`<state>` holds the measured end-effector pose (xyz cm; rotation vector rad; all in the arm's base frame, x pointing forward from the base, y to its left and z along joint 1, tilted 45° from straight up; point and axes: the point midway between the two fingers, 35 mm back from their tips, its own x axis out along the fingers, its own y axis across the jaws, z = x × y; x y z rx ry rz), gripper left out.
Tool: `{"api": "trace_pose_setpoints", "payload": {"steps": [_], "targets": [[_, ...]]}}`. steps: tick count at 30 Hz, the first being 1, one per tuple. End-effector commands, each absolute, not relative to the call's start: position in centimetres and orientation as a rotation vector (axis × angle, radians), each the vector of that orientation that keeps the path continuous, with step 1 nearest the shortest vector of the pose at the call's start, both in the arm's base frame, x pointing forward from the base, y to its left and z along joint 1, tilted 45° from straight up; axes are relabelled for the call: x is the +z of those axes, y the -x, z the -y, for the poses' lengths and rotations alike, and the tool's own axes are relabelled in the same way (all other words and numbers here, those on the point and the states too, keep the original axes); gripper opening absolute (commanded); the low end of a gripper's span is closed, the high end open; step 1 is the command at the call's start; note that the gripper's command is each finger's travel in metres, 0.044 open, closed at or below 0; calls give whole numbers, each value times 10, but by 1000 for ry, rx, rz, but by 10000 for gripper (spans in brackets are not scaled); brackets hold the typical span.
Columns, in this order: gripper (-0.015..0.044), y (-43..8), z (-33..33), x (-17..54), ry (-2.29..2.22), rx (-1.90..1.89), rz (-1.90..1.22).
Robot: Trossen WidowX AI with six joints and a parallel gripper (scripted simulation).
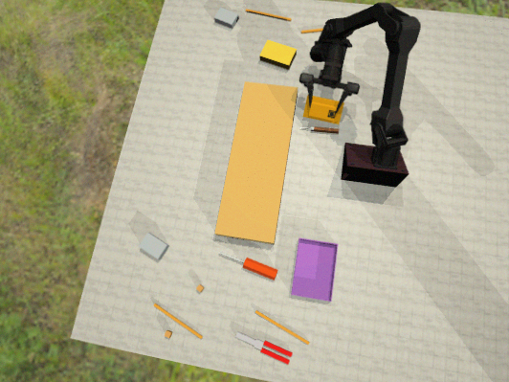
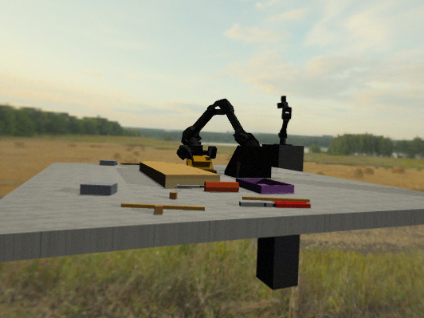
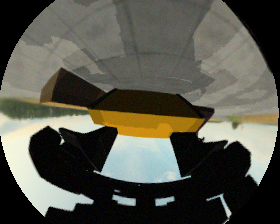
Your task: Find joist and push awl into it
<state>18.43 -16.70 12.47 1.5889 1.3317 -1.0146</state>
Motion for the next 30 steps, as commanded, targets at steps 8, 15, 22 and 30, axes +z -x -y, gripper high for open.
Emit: {"api": "trace_pose_setpoints", "payload": {"steps": [8, 15, 22, 30], "targets": [[378, -184, 170, 124, -1584, -1028, -1322], [378, -184, 170, 124, -1584, -1028, -1322], [378, -184, 171, 124, -1584, -1028, -1322], [378, -183, 173, 126, -1584, -1028, -1321]]}}
